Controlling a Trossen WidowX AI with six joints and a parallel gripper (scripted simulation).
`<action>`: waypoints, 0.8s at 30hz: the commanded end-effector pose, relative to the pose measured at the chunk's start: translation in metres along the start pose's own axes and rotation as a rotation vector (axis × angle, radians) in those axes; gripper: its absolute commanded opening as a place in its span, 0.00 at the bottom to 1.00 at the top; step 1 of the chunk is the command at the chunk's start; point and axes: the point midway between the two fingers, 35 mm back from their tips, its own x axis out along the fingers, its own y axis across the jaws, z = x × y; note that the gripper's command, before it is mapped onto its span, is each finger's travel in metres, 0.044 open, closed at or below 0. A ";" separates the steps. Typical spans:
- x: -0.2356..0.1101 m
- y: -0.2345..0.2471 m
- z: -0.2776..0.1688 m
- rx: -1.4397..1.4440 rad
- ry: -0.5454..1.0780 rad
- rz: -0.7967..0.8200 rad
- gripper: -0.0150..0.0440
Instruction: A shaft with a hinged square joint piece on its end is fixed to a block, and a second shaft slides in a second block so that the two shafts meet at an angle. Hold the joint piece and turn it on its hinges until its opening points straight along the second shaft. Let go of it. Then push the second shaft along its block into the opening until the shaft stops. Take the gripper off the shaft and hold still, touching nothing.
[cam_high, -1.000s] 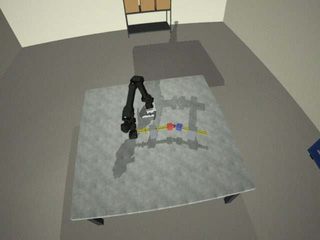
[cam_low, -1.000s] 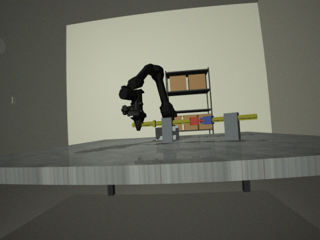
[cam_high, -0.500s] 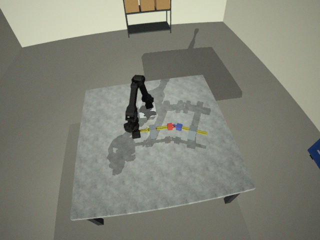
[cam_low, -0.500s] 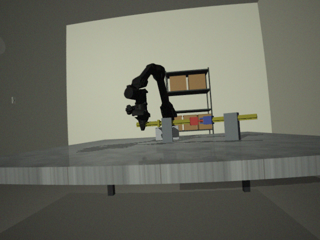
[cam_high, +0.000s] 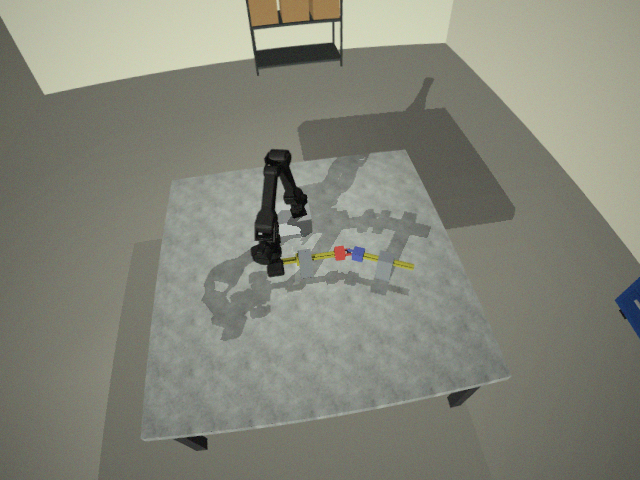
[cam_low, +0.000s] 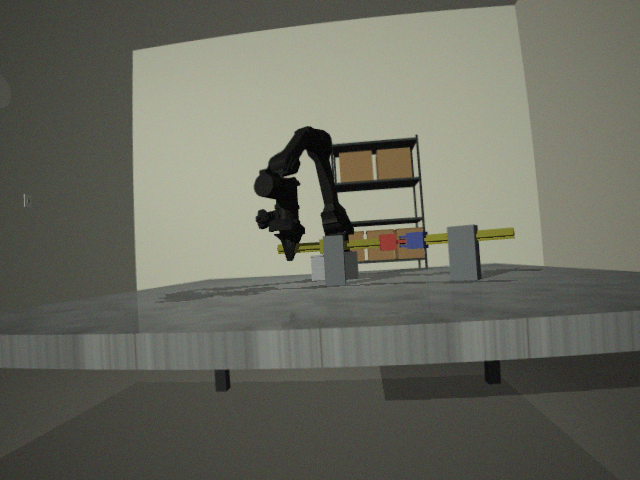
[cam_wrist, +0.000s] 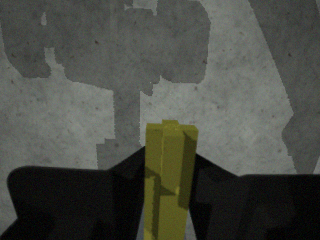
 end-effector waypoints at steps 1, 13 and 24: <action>0.000 0.000 0.000 -0.001 0.000 0.001 0.25; 0.000 0.000 0.000 -0.001 0.000 0.001 0.37; 0.000 0.000 0.000 -0.001 0.000 0.001 0.86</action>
